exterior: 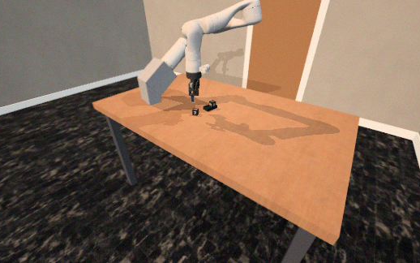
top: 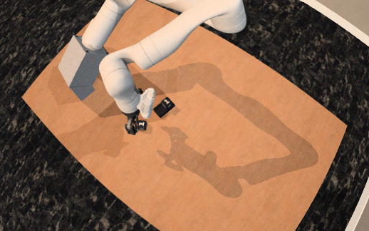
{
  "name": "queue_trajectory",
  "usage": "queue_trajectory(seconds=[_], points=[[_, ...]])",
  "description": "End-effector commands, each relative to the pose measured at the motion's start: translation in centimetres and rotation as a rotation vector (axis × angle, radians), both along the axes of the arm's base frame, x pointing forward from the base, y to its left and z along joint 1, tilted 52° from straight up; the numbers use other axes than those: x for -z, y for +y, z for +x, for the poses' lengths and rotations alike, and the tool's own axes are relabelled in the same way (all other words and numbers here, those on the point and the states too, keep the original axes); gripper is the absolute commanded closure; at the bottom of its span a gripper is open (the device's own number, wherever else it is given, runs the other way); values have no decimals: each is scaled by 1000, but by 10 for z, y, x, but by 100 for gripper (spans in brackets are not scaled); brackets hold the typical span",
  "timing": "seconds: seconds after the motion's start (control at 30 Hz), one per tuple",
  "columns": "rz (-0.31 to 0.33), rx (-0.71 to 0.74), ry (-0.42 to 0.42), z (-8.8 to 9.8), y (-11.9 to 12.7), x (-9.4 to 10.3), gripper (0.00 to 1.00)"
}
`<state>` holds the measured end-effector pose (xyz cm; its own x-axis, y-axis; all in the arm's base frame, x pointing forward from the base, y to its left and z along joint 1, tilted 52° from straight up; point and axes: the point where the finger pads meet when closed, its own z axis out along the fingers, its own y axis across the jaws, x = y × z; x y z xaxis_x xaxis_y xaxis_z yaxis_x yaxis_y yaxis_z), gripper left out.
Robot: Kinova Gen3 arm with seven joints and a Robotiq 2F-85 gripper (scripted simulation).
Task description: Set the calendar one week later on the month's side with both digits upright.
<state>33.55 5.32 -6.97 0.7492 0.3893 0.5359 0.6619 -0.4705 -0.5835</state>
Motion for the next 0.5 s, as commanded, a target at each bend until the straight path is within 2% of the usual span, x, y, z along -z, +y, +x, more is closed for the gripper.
queue_trajectory(seconds=[0.0,0.2,0.47], points=[[-1,3,1,0,-1,0,0],[0,21,24,0,-1,0,0],[3,76,96,0,-1,-1,0]])
